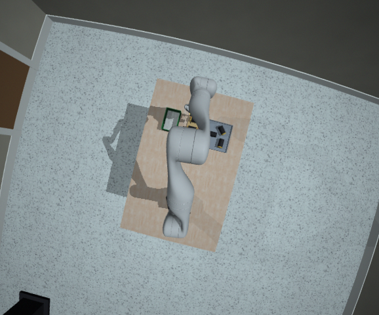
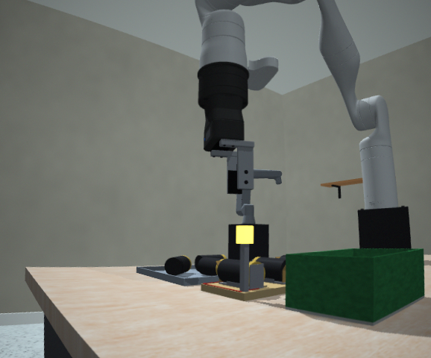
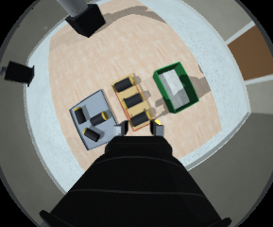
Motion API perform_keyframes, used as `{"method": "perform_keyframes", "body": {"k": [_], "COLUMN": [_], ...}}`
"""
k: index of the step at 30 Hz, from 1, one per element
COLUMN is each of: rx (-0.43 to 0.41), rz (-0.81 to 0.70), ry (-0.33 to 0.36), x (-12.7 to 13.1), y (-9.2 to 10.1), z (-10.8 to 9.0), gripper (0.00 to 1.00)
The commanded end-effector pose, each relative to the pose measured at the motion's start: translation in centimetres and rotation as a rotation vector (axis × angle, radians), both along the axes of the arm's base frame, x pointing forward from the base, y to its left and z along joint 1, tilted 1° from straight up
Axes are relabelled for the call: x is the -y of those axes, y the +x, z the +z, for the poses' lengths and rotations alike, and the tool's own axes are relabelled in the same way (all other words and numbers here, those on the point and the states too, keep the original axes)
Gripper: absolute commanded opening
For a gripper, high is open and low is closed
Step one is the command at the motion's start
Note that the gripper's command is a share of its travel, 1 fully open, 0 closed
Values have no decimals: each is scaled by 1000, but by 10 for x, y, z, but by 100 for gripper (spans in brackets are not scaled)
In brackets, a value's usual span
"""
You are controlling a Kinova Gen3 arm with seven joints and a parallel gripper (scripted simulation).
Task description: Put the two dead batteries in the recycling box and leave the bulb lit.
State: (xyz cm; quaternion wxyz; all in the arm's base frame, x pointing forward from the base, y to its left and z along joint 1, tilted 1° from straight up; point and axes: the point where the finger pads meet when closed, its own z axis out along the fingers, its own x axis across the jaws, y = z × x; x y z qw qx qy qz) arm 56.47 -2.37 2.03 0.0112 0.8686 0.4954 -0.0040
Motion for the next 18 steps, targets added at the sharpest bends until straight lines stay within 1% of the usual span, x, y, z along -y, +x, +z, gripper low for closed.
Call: {"method": "perform_keyframes", "body": {"k": [1, 5, 7, 18], "rx": [13, 15, 15, 20], "rz": [-76, -161, -161, -382], "ry": [0, 1, 1, 3], "x": [-3, -3, -3, -3], "y": [3, 3, 3, 3], "z": [2, 2, 2, 2], "gripper": [90, 90, 90, 90]}}
